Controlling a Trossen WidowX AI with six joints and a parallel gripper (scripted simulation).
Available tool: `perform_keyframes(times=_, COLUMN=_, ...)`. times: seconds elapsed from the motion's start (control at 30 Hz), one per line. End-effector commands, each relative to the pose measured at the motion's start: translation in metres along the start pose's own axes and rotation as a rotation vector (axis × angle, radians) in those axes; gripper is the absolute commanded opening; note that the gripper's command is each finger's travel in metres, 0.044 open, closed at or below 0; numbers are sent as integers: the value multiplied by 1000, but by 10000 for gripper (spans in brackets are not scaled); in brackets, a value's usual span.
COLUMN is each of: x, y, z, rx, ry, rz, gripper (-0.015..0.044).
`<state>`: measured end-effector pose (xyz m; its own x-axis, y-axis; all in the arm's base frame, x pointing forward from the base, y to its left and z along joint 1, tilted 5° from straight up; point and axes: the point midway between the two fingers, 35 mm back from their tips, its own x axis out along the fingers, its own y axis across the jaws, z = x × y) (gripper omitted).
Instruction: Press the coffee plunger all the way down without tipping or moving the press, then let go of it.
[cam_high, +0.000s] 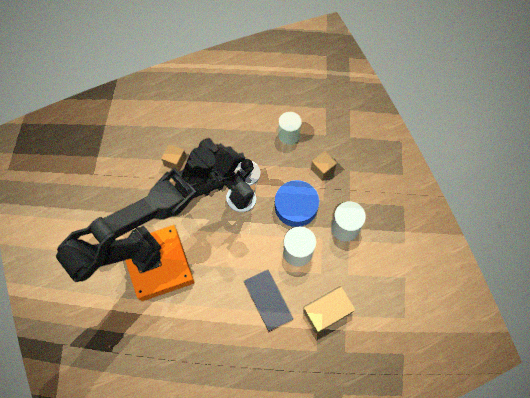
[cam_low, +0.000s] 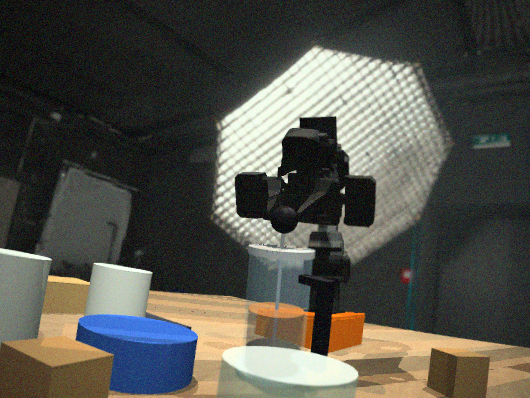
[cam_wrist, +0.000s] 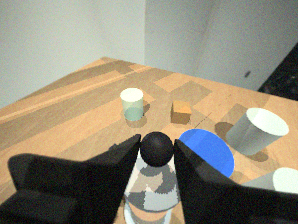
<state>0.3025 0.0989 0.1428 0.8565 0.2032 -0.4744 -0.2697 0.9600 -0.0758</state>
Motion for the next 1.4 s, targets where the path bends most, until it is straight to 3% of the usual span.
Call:
perform_keyframes(times=0.0, x=3, y=0, z=-5, rx=-7, ry=24, rz=0, gripper=129)
perform_keyframes(times=0.73, x=2, y=0, z=1, rx=-1, ry=5, rz=0, gripper=129)
perform_keyframes(times=1.13, x=2, y=0, z=1, rx=-1, ry=5, rz=0, gripper=440)
perform_keyframes(times=1.37, x=-13, y=1, z=18, rx=-2, ry=11, rz=-1, gripper=440)
